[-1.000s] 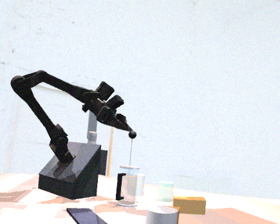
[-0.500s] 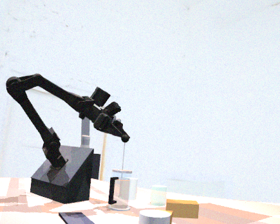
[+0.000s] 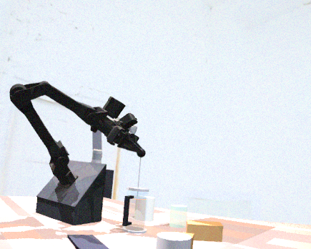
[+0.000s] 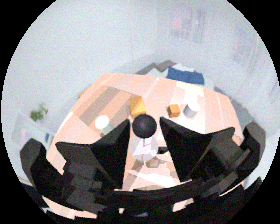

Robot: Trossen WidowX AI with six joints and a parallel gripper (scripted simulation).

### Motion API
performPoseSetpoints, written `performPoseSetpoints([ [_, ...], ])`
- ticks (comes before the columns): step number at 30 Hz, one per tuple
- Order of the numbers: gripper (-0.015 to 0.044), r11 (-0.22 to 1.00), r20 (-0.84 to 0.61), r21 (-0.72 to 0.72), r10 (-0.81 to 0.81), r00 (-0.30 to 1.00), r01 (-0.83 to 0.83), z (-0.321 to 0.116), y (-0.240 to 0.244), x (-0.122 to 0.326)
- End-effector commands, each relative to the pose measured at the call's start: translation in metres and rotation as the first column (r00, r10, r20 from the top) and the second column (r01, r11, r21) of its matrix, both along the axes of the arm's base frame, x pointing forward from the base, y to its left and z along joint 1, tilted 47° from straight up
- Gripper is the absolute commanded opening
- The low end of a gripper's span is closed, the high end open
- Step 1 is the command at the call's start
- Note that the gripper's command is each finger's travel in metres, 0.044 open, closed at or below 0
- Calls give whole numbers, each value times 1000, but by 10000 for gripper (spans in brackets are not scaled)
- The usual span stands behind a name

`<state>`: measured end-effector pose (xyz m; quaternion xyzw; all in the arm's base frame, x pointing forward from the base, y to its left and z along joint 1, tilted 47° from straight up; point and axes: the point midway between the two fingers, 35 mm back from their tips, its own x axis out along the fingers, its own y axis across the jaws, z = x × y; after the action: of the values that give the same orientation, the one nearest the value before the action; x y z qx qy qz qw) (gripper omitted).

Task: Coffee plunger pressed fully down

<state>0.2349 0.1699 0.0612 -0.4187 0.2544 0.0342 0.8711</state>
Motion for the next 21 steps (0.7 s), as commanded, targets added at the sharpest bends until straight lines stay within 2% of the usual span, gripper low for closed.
performPoseSetpoints([
  [1,126,1000,-4,0,4,1000,-4,-1,0,0],
  [21,126,1000,-9,1,2,1000,-2,-15,-8,4],
])
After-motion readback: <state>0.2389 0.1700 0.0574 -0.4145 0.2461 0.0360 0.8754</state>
